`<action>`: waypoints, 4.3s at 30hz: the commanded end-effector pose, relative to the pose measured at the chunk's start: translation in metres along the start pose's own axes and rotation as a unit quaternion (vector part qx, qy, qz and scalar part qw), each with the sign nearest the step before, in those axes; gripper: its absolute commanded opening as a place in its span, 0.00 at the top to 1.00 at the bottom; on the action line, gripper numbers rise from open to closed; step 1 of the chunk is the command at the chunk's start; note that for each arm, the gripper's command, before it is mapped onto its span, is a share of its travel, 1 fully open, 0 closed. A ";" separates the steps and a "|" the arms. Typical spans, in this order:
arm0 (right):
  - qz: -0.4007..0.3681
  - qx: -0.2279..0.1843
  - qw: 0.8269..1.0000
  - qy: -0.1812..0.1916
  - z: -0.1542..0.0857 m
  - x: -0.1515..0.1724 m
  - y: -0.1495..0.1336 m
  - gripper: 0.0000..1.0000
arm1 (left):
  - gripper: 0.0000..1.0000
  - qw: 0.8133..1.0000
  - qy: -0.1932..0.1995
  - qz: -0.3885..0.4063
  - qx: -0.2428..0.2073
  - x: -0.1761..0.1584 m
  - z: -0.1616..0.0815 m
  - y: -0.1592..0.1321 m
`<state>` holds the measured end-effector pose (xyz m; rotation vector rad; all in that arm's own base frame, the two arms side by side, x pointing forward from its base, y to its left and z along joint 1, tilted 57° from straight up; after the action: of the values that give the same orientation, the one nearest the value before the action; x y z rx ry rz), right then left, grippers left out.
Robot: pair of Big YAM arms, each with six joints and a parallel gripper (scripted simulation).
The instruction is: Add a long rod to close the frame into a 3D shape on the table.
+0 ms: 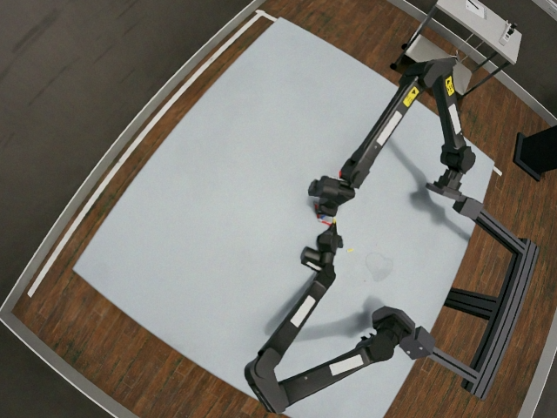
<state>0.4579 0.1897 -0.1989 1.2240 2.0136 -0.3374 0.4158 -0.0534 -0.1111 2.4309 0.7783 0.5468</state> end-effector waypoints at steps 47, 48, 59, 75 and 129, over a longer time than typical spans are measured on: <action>0.253 0.166 0.949 -0.093 0.054 -0.043 -0.001 0.60 | 1.00 1.000 -0.003 0.004 -0.001 -0.005 -0.002 0.001; 0.254 0.165 0.948 -0.093 0.054 -0.043 0.000 0.60 | 1.00 1.000 -0.003 0.004 -0.001 -0.005 -0.002 0.001; 0.254 0.165 0.948 -0.093 0.054 -0.043 -0.001 0.60 | 1.00 1.000 -0.003 0.004 -0.001 -0.005 -0.002 0.001; 0.254 0.165 0.949 -0.093 0.056 -0.044 -0.002 0.60 | 1.00 1.000 -0.003 0.004 -0.001 -0.005 -0.002 0.001; 0.258 0.156 0.949 -0.091 0.008 -0.027 0.010 1.00 | 1.00 1.000 -0.003 0.004 -0.001 -0.005 -0.002 0.001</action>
<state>0.4768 0.1688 -0.1867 1.7767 1.4654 -0.5073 0.4157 -0.0535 -0.1111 2.4310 0.7782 0.5464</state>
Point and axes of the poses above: on each arm, the point where the finger pads meet when closed, its own z axis out along the fingers, its own x axis across the jaws, y = z × x, the point moved 2 cm from there along -z, back along the fingers, and after that the axes turned 9 degrees about -z, right-handed, at the moved point
